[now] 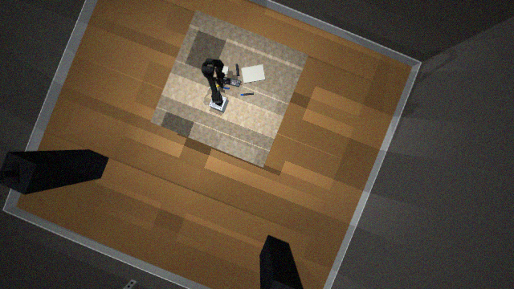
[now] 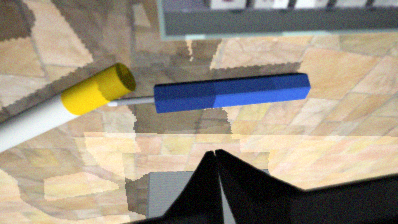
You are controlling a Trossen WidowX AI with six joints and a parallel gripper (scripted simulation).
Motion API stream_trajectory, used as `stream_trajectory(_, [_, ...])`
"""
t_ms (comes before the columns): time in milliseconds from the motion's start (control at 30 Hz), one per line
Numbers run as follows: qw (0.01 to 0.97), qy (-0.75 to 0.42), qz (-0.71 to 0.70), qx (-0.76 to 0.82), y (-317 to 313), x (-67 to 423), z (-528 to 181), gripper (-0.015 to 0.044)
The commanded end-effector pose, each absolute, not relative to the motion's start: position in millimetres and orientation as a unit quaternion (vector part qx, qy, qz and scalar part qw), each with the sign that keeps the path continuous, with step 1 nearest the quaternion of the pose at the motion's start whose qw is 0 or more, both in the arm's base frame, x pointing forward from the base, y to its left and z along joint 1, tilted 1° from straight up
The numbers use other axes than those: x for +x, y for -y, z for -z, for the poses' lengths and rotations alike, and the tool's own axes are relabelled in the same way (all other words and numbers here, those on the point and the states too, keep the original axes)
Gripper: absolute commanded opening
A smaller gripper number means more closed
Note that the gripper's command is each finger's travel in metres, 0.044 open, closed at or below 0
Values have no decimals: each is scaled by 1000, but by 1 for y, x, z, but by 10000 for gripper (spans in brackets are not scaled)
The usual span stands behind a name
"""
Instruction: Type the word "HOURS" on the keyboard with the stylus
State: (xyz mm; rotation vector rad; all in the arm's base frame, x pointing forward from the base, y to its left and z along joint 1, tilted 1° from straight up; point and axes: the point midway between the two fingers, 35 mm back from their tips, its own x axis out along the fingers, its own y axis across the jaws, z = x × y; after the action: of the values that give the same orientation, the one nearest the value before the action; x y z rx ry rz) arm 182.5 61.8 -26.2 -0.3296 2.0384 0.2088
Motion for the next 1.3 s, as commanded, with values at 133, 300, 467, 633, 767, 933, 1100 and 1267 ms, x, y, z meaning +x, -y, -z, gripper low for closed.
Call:
stream_trajectory(133, [508,-845,-94,-137,-62,182,26,79])
stream_trajectory(300, [515,-795,-275,-162,-58,181,23,150])
stream_trajectory(467, [533,-680,-458,-210,-53,181,18,150])
stream_trajectory(633, [549,-515,-593,-286,-49,182,11,150])
stream_trajectory(767, [551,-362,-657,-367,-46,184,5,150])
stream_trajectory(933, [547,-302,-670,-401,-44,185,2,150])
stream_trajectory(1100, [547,-302,-670,-401,-44,185,2,150])
stream_trajectory(1267, [547,-302,-670,-401,-44,185,2,150])
